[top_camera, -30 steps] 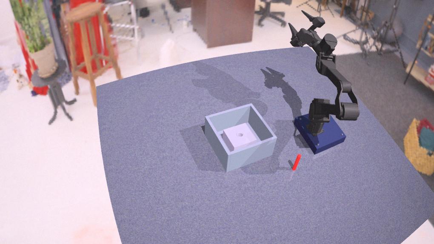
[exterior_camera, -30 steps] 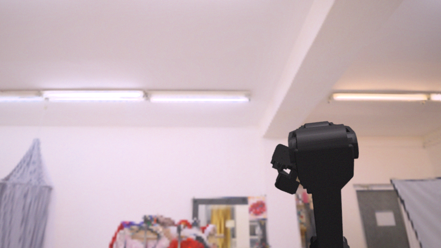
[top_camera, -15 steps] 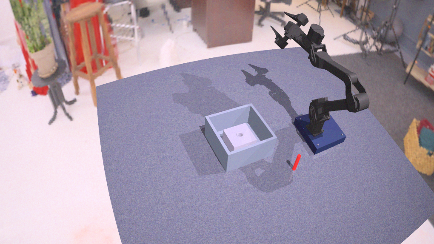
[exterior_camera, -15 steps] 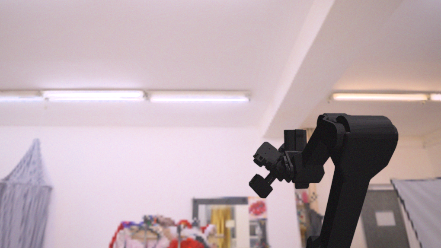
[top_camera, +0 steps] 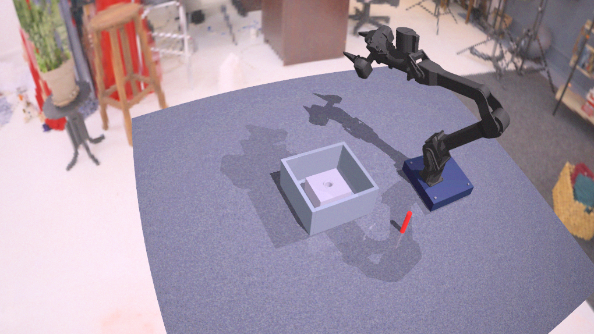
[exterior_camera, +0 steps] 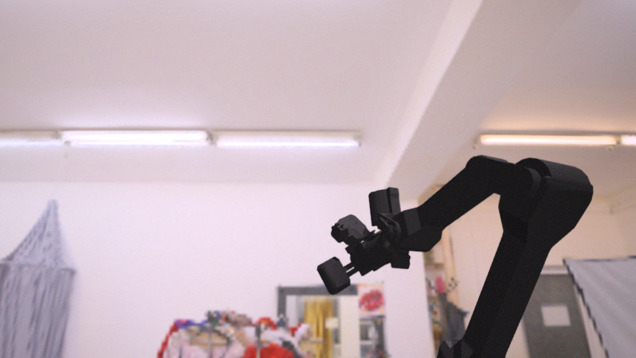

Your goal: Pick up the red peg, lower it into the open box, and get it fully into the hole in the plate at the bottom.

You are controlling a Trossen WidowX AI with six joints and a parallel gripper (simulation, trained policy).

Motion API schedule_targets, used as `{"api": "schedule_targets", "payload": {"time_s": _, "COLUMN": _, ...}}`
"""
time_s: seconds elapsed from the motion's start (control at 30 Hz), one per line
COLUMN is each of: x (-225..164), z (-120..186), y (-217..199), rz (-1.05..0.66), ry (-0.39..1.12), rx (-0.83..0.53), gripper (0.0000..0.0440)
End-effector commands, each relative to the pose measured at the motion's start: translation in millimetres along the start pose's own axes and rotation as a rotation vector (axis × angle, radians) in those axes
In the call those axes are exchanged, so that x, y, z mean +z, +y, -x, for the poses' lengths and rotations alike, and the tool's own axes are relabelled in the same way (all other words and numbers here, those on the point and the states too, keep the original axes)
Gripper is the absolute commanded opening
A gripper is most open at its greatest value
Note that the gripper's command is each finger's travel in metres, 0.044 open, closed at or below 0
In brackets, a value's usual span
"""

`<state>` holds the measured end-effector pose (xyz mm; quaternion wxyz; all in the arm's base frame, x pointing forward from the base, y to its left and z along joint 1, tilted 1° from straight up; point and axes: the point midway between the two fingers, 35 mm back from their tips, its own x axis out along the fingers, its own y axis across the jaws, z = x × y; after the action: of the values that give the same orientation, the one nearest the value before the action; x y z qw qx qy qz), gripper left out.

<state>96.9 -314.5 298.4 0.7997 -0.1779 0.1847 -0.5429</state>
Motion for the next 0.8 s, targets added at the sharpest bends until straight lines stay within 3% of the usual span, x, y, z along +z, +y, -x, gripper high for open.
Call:
{"api": "schedule_targets", "payload": {"time_s": 0.0, "x": 0, "z": -6, "y": 30, "rz": -0.074, "ry": 0.069, "rx": 0.087, "gripper": 0.0440}}
{"api": "schedule_targets", "payload": {"time_s": 0.37, "x": 3, "z": 4, "y": 123, "rz": -0.203, "ry": 0.288, "rx": 0.337, "gripper": 0.0440}}
{"api": "schedule_targets", "payload": {"time_s": 0.77, "x": 3, "z": 58, "y": 213, "rz": -0.242, "ry": 0.557, "rx": 0.550, "gripper": 0.0440}}
